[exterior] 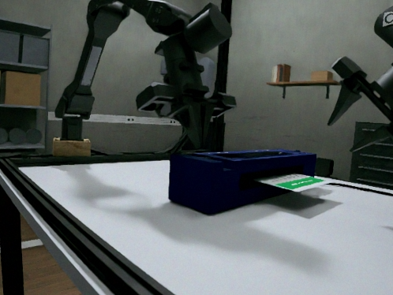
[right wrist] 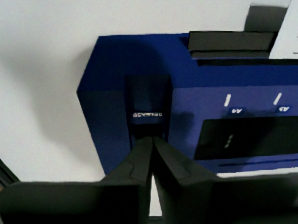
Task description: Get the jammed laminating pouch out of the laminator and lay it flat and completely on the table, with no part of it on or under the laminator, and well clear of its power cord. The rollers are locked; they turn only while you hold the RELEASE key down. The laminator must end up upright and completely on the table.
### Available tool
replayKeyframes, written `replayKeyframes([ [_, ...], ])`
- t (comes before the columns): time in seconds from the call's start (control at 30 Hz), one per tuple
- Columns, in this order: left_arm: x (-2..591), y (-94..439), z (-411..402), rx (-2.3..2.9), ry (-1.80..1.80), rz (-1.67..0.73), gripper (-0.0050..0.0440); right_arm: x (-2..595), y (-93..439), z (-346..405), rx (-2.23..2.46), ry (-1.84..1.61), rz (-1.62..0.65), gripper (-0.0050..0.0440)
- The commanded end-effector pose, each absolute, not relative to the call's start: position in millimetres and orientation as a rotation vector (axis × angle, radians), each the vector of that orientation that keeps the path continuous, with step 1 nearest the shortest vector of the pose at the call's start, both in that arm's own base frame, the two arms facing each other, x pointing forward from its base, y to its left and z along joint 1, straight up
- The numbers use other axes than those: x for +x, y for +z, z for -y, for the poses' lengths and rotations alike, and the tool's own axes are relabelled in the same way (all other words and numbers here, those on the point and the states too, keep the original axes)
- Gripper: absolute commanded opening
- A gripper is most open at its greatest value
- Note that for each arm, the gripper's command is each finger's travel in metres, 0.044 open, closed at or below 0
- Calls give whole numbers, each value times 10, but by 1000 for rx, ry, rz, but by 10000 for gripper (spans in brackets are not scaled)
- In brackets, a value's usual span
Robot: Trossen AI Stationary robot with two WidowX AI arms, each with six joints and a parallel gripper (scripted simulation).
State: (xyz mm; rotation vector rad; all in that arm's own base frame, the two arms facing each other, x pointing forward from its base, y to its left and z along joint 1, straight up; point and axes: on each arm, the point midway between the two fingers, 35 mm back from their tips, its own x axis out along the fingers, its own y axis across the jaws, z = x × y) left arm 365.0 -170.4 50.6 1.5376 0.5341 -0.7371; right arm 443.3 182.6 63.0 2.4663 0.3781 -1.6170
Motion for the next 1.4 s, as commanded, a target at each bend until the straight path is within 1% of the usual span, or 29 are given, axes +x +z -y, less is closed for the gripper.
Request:
replayKeyframes([
  [0.0, 3679, 588, 1721, 1533, -724, -515, 273, 4493, 913, -1843, 2521, -1550, -390, -50],
  [0.1, 3679, 588, 1721, 1533, -724, -515, 273, 4481, 854, -1841, 2510, -1564, -388, -50],
  [0.13, 3679, 588, 1721, 1533, -724, -515, 273, 4494, 911, -1844, 2521, -1551, -390, -50],
  [1.2, 3679, 588, 1721, 1533, -724, -515, 273, 4494, 911, -1844, 2521, -1551, -390, -50],
  [1.23, 3690, 496, 1730, 1531, -719, -510, 273, 4453, 775, -1834, 2491, -1587, -384, -50],
  [1.37, 3729, 187, 1759, 1528, -705, -493, 273, 4453, 775, -1834, 2491, -1587, -384, -50],
])
